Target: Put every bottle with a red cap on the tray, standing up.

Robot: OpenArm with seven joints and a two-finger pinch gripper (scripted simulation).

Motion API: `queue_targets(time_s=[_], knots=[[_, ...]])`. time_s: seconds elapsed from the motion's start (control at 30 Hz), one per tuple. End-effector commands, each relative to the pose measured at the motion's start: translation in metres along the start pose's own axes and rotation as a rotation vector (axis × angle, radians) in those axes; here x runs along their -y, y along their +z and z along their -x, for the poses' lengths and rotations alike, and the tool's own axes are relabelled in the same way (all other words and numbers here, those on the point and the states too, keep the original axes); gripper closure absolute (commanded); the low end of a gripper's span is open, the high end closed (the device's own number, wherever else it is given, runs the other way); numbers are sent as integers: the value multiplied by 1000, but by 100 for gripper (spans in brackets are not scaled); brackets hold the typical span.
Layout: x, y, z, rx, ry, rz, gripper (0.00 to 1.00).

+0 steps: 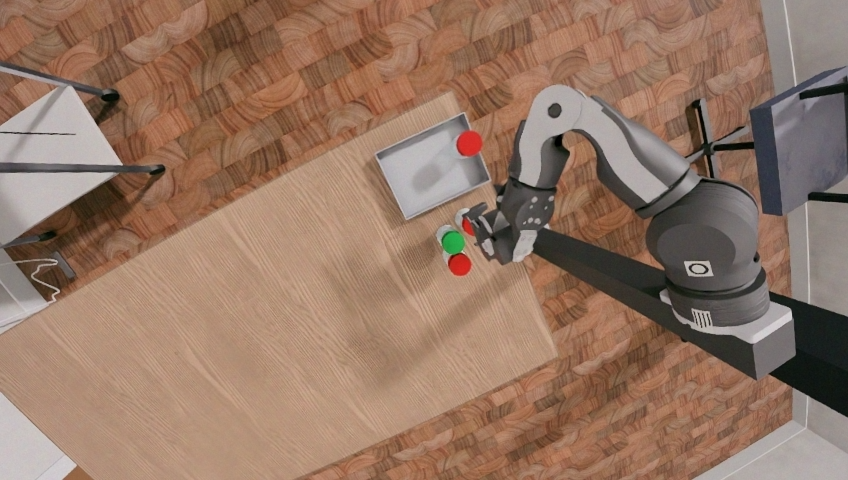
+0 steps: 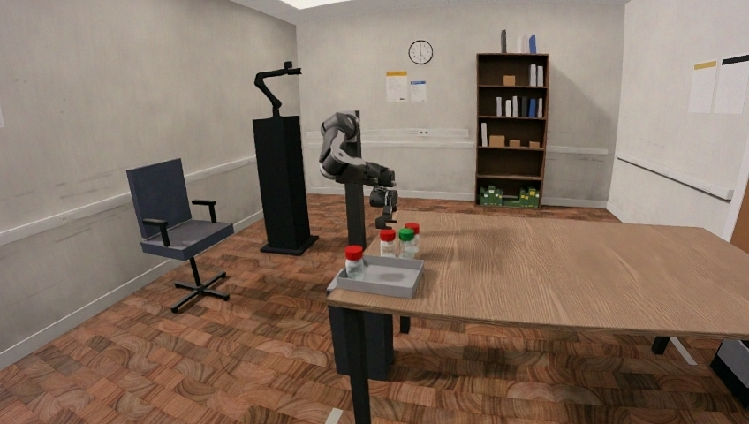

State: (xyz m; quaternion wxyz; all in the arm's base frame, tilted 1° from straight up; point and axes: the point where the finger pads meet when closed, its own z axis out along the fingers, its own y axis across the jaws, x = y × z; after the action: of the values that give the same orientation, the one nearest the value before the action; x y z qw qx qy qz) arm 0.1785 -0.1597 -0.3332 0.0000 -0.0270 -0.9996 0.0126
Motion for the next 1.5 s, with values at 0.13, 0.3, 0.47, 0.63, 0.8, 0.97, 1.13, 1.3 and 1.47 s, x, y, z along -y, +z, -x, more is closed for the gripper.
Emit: queue_targets(time_s=[0.13, 0.3, 0.47, 0.63, 0.8, 0.97, 1.13, 1.3, 1.47], knots=[[-2, 9, 3, 13, -2, 10, 58], [-2, 9, 3, 13, -2, 10, 58], [-1, 16, 3, 12, -2, 7, 58], [-2, 29, 3, 13, -2, 9, 58], [-2, 34, 3, 13, -2, 10, 58], [-1, 35, 3, 11, -2, 6, 58], [-2, 37, 3, 13, -2, 10, 58], [-2, 39, 3, 14, -3, 13, 58], [-2, 39, 3, 14, -3, 13, 58]])
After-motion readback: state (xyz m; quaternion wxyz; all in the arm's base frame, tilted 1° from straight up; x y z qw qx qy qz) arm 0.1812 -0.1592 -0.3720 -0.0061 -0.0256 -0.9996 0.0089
